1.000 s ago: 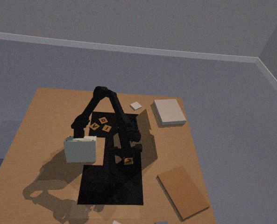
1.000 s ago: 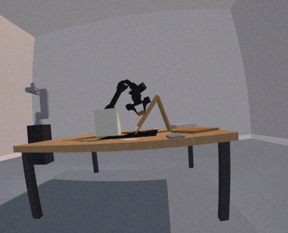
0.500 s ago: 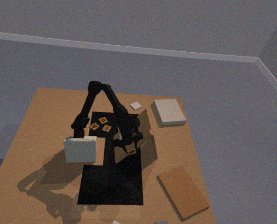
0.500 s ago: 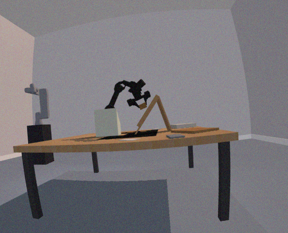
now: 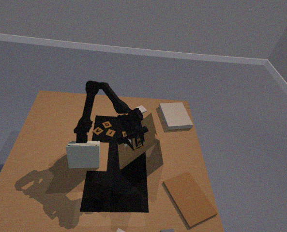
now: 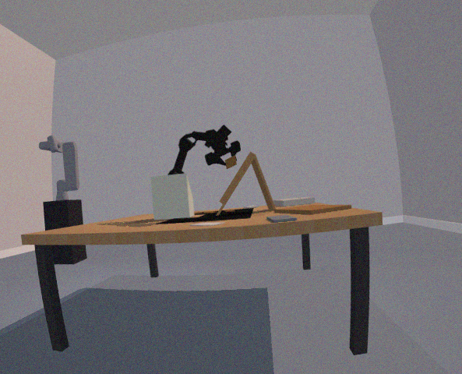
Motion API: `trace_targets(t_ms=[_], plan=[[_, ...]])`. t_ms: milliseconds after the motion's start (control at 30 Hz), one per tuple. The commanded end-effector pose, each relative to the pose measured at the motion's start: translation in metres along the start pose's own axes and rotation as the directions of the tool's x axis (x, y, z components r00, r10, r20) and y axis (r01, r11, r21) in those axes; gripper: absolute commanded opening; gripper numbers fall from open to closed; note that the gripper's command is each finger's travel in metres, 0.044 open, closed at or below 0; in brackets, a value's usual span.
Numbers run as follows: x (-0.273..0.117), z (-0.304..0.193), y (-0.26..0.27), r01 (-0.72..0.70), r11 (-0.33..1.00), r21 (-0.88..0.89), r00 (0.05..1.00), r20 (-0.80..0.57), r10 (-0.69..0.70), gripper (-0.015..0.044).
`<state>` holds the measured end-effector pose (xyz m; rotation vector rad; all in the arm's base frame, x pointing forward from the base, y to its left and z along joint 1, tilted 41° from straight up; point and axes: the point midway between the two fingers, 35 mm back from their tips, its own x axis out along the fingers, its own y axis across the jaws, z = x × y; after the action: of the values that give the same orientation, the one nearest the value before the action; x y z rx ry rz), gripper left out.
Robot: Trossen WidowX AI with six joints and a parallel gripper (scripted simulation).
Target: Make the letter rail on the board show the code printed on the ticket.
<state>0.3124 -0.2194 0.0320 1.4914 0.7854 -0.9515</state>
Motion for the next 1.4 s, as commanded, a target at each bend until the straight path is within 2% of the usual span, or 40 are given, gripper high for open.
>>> trace_targets(t_ms=[0,567,1367], plan=[[-0.01,-0.001,0.005,-0.022,0.996,-0.081,0.999,0.025,0.024,0.0],[-0.056,-0.07,0.046,-0.195,0.895,-0.4,0.974,0.028,0.225,0.0],[-0.126,-0.184,0.064,-0.391,0.58,-0.715,0.894,-0.144,0.424,0.0]])
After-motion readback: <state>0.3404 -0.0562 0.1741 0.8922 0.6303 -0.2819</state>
